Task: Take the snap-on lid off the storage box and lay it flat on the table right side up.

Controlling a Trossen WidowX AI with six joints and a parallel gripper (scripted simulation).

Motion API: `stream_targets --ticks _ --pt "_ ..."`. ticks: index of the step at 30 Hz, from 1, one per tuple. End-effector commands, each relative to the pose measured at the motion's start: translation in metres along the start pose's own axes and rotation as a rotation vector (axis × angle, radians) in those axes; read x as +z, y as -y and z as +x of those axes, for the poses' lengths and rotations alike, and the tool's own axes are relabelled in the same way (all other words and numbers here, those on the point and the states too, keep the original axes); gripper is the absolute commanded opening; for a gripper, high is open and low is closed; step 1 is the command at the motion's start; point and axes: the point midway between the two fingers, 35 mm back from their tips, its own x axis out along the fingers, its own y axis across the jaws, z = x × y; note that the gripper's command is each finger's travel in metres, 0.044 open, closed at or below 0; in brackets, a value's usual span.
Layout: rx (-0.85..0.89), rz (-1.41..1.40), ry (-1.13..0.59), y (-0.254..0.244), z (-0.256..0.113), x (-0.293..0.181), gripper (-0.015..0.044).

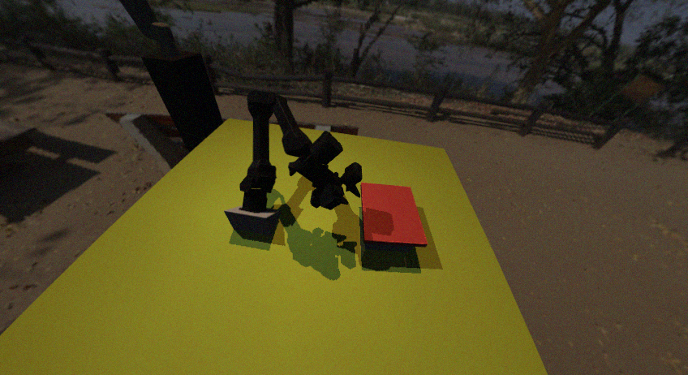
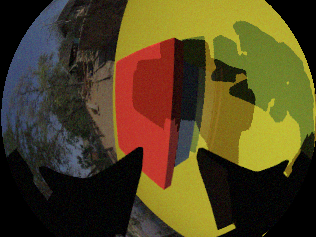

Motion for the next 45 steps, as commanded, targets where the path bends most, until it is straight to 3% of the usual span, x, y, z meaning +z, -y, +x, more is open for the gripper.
stream_targets --ticks 1,45 --pt "0.012 -0.006 0.004 0.001 0.003 -0.001 0.0235" --pt "0.015 -0.006 0.001 0.0 0.072 -0.002 0.0235"
